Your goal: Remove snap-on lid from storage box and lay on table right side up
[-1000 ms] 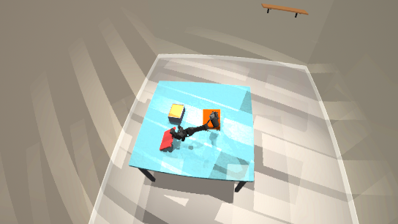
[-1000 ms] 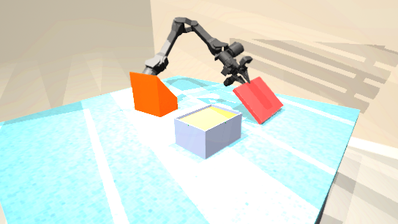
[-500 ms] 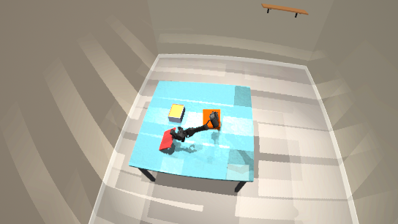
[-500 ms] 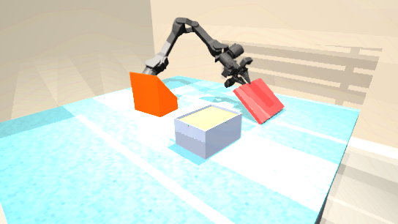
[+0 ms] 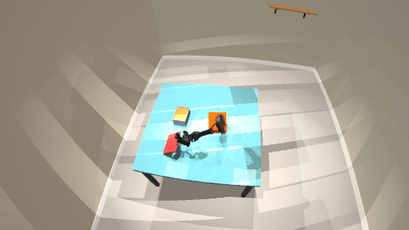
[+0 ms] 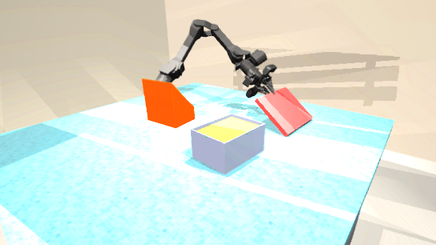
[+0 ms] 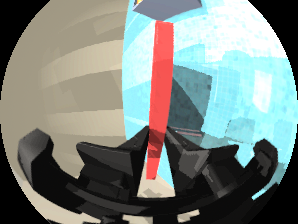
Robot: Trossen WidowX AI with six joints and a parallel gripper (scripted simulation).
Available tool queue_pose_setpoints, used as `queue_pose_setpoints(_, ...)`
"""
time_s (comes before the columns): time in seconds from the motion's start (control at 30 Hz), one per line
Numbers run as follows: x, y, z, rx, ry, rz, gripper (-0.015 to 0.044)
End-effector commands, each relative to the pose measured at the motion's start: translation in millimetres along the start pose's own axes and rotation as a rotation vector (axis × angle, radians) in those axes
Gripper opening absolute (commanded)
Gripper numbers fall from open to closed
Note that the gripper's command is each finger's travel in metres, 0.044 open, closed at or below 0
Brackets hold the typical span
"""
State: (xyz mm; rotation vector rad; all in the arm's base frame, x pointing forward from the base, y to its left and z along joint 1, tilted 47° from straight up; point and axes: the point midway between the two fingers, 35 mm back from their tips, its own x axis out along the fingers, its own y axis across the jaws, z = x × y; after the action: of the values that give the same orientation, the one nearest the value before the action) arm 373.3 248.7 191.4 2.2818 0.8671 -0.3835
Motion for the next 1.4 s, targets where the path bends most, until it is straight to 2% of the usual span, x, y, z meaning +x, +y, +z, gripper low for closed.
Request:
queue_pose_setpoints(0.0, 11, -15, 11, 0.006, -0.029, -0.037, 0.0000)
queue_pose_setpoints(1.37, 31, -41, 12, 0.007, -0.028, -0.038, 0.0000)
